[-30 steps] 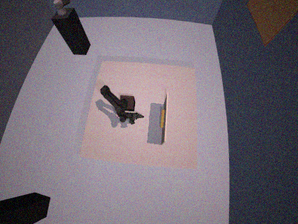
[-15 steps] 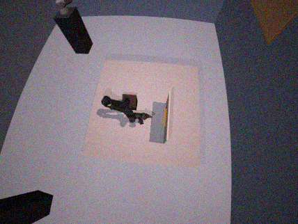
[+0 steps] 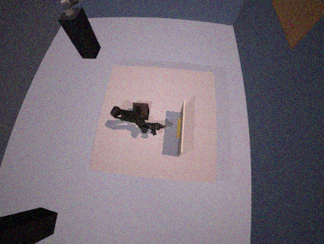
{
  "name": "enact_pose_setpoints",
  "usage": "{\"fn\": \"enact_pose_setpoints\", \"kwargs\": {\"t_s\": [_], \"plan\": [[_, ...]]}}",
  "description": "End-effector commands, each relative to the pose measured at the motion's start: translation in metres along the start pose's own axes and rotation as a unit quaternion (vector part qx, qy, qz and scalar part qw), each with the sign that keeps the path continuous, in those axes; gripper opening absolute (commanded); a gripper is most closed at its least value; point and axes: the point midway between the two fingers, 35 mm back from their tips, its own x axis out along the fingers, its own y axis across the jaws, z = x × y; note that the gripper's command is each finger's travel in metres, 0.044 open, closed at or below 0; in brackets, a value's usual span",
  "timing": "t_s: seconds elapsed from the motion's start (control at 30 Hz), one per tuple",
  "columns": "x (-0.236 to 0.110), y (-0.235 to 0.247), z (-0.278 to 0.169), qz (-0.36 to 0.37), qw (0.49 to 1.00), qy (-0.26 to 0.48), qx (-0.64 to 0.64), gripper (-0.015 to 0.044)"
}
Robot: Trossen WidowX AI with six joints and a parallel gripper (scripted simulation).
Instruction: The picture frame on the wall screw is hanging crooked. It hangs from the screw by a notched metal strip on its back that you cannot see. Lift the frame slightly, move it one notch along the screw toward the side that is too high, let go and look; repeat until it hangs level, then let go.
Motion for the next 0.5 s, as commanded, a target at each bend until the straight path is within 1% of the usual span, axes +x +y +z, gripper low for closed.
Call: {"fn": "enact_pose_setpoints", "kwargs": {"t_s": [0.0, 0.27, 0.33, 0.47], "plan": [[0.01, 0.0, 0.002, -0.002, 1.0, -0.001, -0.001, 0.026], [0.073, -0.001, 0.002, -0.001, 1.0, -0.002, -0.001, 0.026], [0.079, -0.001, 0.0, 0.0, 1.0, -0.002, 0.0, 0.026], [0.079, -0.001, 0.0, 0.0, 1.0, -0.002, 0.0, 0.026]]}}
